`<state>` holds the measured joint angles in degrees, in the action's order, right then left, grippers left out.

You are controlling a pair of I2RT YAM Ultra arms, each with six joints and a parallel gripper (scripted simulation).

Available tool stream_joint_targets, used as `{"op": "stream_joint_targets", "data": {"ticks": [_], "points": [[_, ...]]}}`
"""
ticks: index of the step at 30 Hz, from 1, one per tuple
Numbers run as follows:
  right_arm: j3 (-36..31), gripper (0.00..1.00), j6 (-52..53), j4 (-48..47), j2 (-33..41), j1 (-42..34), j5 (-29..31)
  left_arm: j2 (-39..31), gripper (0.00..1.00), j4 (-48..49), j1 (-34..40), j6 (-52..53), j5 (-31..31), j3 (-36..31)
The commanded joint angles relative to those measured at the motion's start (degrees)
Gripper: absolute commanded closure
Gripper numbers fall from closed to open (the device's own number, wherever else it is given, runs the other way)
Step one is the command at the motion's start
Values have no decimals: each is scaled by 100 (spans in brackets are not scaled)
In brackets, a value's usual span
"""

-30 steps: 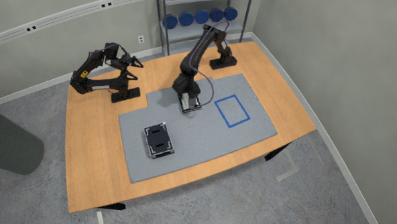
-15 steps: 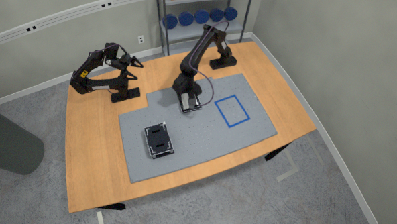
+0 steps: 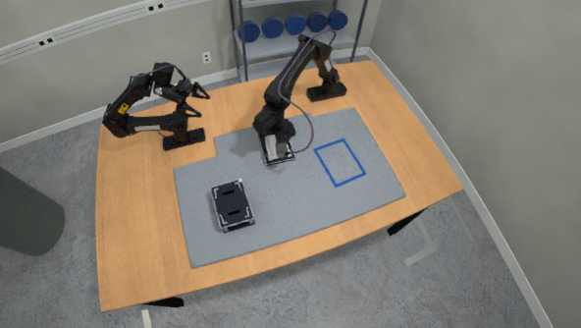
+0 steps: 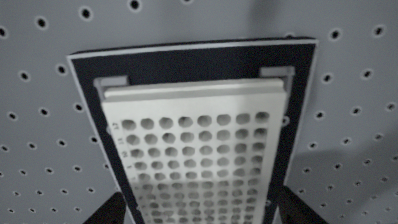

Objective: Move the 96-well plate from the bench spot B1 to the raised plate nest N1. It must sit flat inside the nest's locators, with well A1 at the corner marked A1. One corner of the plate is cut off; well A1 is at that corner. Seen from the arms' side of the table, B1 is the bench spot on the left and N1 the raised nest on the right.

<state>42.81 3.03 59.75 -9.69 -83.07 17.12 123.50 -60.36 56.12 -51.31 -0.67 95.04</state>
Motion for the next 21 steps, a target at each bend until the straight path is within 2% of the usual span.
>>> {"op": "stream_joint_targets", "data": {"ticks": [1,11,15,21], "points": [[-59,0,34,124,74,-63,50,-276,0,-135,-25,35,12,137],[-59,0,34,124,74,-63,50,-315,0,-624,95,-100,5,609],[-59,0,34,124,74,-63,50,-416,0,-1260,120,-119,2,1180],[-59,0,34,124,74,-63,50,-123,0,-2148,29,-77,13,2050]]}}
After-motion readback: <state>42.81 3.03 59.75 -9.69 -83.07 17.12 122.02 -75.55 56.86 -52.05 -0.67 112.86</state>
